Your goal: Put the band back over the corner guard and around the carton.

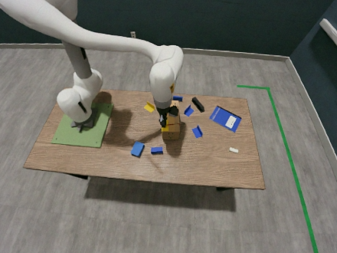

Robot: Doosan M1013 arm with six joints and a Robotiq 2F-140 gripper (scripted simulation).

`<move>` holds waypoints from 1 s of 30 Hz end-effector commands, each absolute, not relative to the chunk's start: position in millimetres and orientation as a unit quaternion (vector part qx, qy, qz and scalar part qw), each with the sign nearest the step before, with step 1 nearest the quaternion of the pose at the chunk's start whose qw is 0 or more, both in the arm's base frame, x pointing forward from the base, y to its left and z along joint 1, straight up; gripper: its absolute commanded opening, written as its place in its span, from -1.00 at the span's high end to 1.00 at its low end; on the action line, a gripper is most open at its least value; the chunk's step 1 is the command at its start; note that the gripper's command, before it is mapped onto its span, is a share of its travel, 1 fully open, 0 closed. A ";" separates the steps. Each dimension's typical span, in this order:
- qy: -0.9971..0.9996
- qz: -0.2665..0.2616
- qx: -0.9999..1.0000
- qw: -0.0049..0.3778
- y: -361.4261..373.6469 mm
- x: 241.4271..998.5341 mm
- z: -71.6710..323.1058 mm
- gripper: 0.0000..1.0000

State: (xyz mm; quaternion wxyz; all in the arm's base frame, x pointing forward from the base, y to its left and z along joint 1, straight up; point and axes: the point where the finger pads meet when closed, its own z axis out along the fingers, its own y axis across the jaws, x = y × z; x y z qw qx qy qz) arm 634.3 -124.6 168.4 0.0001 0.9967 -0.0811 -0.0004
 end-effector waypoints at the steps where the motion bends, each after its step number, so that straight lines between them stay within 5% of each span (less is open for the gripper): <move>1: -0.081 0.000 0.997 0.000 -122.2 634.3 172.6 0.63; 30: -0.081 0.001 0.997 0.000 -122.5 635.5 195.2 0.63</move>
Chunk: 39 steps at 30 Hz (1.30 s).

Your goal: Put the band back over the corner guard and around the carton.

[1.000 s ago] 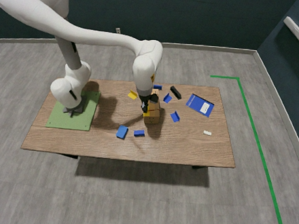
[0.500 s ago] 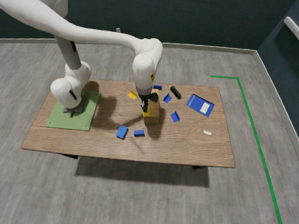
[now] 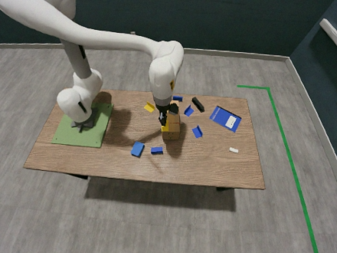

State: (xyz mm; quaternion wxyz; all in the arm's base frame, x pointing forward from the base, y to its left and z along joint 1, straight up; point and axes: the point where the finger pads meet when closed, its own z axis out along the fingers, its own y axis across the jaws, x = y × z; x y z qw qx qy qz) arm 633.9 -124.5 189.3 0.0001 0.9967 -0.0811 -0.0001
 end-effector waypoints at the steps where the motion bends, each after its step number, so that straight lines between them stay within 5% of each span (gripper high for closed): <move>1: -0.081 0.001 0.997 0.000 -122.5 635.5 195.2 0.63; 32: -0.078 0.000 0.997 0.000 -122.0 636.8 199.3 0.63; 39: 0.014 -0.001 1.000 -0.001 -105.6 706.1 195.3 0.63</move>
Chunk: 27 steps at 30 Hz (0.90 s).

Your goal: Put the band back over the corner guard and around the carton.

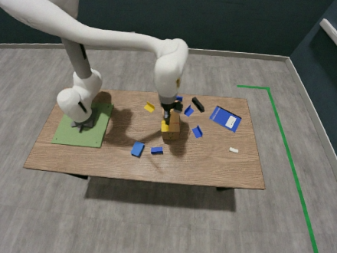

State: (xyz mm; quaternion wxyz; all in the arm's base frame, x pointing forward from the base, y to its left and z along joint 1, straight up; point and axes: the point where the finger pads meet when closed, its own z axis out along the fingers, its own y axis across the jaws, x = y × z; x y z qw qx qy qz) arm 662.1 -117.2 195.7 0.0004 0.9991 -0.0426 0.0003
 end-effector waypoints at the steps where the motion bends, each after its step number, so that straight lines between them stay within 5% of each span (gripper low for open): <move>1: 0.030 -0.001 1.000 -0.001 -102.2 717.7 194.3 0.63; 27: 0.036 0.000 0.999 -0.001 -101.1 723.7 193.9 0.63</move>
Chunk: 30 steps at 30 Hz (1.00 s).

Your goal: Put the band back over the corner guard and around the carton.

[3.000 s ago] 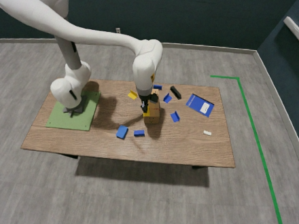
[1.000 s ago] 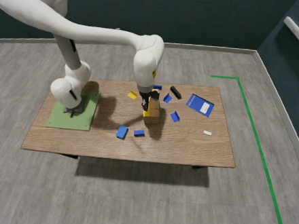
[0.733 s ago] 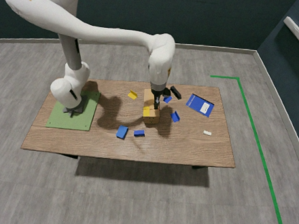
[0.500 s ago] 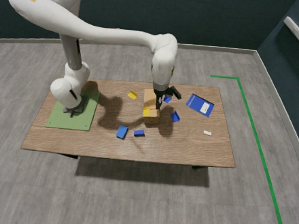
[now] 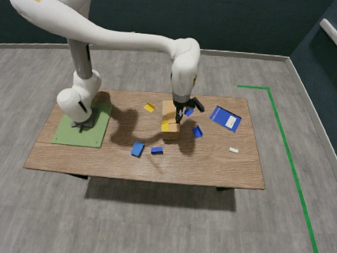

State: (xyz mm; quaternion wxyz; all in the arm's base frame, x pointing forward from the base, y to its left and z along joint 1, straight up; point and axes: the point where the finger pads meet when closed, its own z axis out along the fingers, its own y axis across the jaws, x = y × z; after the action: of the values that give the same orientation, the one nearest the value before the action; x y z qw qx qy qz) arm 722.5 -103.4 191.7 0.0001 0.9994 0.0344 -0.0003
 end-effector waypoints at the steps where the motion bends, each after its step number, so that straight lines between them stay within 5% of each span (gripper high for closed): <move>1: 0.036 0.000 0.999 -0.001 -101.2 723.7 193.5 0.63; 30: 0.036 0.000 0.999 -0.001 -101.0 722.8 175.4 0.63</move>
State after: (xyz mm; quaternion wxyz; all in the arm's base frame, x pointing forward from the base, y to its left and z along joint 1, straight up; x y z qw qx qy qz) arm 722.7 -103.4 180.3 -0.0001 0.9994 0.0344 -0.0011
